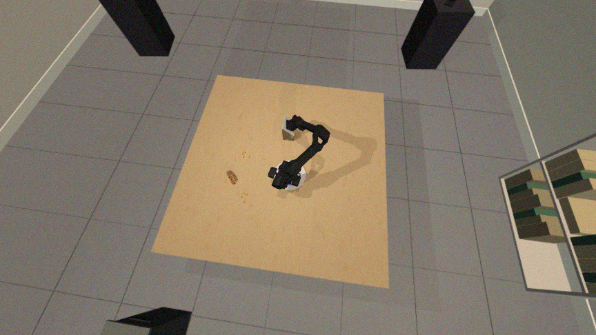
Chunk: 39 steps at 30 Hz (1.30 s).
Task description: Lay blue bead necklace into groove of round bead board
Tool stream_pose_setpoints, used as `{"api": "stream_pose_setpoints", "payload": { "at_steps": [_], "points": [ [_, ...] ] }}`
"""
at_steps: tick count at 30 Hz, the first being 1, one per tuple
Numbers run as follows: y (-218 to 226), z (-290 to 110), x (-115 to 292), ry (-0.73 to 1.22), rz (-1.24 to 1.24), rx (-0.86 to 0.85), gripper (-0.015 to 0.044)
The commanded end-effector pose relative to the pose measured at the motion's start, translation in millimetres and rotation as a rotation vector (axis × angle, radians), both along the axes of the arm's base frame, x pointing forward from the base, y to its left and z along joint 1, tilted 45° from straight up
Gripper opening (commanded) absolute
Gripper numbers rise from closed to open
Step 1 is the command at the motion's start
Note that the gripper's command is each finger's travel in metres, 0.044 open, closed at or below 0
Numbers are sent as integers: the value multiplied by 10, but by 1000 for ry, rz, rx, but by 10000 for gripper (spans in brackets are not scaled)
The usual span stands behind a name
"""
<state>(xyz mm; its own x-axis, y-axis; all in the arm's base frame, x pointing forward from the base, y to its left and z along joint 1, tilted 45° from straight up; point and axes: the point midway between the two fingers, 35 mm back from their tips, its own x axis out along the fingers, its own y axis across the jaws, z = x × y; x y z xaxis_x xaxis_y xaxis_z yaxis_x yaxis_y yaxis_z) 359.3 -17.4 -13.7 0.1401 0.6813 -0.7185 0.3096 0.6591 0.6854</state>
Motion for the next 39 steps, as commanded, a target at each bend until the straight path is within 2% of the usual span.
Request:
{"api": "stream_pose_setpoints", "payload": {
  "at_steps": [1, 8, 13, 39],
  "points": [
    [61, -58, -11, 8, -2, 6, 120],
    [89, -85, -10, 10, -2, 7, 120],
    [72, -70, -1, 5, 1, 3, 0],
    [72, -70, -1, 5, 1, 3, 0]
  ]
}}
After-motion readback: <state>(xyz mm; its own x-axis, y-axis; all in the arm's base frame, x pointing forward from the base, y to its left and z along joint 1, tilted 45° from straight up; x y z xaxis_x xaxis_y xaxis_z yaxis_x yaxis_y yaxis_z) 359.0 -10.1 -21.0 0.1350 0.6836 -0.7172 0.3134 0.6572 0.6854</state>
